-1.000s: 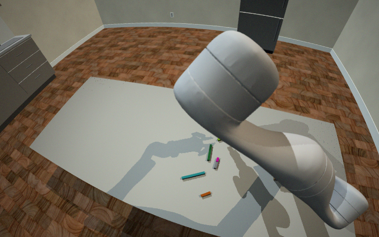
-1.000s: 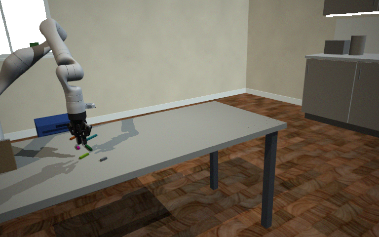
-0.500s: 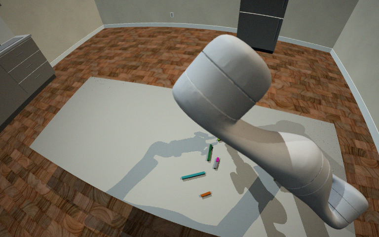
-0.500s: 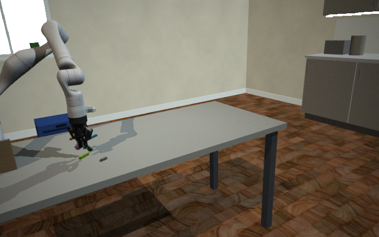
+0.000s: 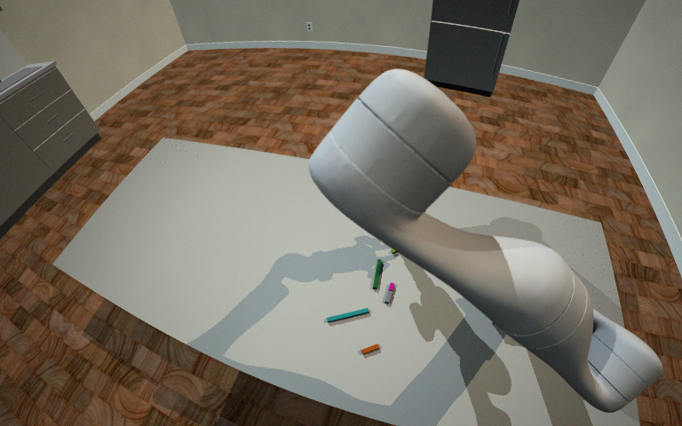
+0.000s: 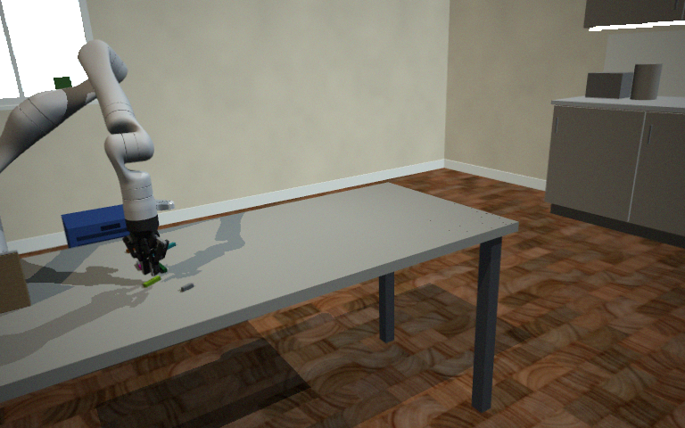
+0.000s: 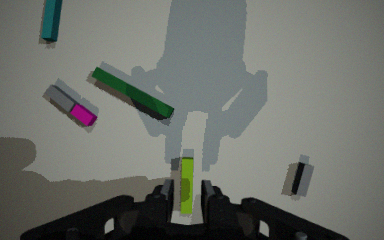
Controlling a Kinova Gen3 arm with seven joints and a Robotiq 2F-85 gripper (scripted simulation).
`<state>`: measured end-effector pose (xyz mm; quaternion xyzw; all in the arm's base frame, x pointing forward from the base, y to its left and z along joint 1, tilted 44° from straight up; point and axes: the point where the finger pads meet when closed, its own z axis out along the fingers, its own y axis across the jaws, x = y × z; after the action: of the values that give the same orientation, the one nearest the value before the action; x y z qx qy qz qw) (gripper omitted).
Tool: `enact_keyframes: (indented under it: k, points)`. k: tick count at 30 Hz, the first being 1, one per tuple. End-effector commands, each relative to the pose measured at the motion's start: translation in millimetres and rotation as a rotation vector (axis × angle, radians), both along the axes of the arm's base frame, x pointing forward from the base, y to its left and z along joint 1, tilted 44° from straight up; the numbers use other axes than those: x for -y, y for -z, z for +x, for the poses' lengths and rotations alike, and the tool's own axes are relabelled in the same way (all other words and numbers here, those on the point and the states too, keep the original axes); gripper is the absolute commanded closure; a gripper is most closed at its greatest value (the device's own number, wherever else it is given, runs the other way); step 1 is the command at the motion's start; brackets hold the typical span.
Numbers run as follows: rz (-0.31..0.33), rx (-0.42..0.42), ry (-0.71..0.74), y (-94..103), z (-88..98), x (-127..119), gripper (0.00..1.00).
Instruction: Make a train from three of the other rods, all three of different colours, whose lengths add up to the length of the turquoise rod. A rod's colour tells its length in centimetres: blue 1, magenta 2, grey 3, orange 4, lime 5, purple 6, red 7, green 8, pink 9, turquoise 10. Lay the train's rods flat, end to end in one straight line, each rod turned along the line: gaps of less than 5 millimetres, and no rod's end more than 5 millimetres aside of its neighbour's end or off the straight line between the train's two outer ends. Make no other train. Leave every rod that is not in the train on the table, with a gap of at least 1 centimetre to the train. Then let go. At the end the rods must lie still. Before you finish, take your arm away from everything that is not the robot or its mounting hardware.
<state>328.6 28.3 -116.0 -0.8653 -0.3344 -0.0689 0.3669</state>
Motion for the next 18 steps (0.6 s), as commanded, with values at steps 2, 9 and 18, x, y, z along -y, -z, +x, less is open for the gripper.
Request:
enact_keyframes:
  k: [2, 9, 18]
  points:
    - [0.001, -0.003, 0.000, 1.8, -1.4, -1.2, 0.76]
    - [0.001, -0.003, 0.000, 4.6, -1.9, -3.9, 0.76]
    - [0.001, -0.003, 0.000, 5.1, -1.9, -4.4, 0.76]
